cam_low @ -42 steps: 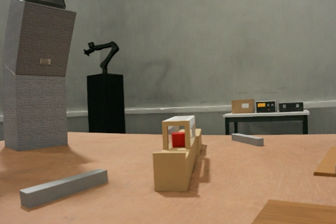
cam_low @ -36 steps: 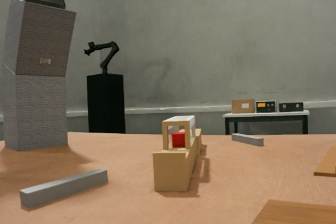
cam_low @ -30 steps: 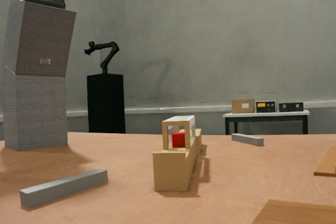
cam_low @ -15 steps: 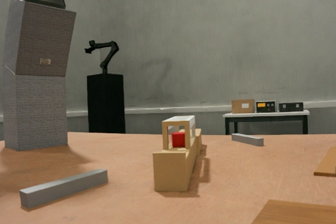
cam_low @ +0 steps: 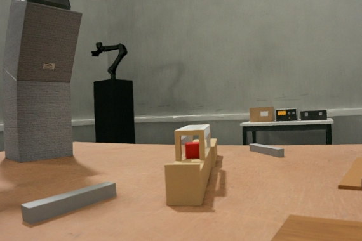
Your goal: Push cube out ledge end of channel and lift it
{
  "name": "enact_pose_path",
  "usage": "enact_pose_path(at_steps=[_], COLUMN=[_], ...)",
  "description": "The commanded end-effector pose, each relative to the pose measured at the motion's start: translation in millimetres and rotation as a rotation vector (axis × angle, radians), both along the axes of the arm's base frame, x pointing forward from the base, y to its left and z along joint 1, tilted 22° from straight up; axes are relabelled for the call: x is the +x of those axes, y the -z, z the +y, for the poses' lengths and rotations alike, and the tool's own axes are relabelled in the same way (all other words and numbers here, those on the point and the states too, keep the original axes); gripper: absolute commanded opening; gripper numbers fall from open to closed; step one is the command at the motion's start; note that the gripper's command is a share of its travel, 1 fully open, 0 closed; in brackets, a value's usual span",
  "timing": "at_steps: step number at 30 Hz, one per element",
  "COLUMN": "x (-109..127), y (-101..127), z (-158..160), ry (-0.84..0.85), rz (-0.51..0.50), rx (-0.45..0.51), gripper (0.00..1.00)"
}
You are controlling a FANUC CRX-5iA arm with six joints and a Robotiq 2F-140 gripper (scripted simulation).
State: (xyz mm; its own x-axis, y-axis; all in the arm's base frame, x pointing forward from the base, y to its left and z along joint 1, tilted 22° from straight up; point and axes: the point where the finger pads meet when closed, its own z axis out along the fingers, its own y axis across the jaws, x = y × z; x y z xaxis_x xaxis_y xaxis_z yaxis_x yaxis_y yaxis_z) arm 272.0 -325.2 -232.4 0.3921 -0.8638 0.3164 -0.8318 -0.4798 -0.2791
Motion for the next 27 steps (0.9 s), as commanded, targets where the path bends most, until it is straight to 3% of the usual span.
enact_pose_path(at_steps=[1, 7, 9, 10, 13, 14, 16, 17, 20, 21, 23, 24, 26, 27], x=[14, 48, 48, 68, 68, 89, 89, 111, 111, 133, 133, 155, 155, 175], y=[-6, -20, -20, -29, -29, -38, -38, -48, -48, -58, -58, -68, -68, -78], z=[4, 12, 12, 17, 17, 22, 22, 28, 28, 35, 35, 44, 44, 53], ry=[-0.265, -0.649, -0.649, -0.828, -0.982, -1.054, -1.179, -1.241, -1.406, -1.495, -1.599, -1.678, -1.678, -1.849], rz=[0.050, 0.099, 0.099, 0.118, 0.143, 0.144, 0.164, 0.164, 0.188, 0.190, 0.207, 0.209, 0.209, 0.225], rx=[-0.074, -0.203, -0.203, -0.267, -0.315, -0.350, -0.390, -0.421, -0.478, -0.521, -0.559, -0.598, -0.598, -0.674], gripper=[0.10, 0.10, 0.10, 0.10, 0.10, 0.10, 0.10, 0.10, 0.10, 0.10, 0.10, 0.10, 0.10, 0.10])
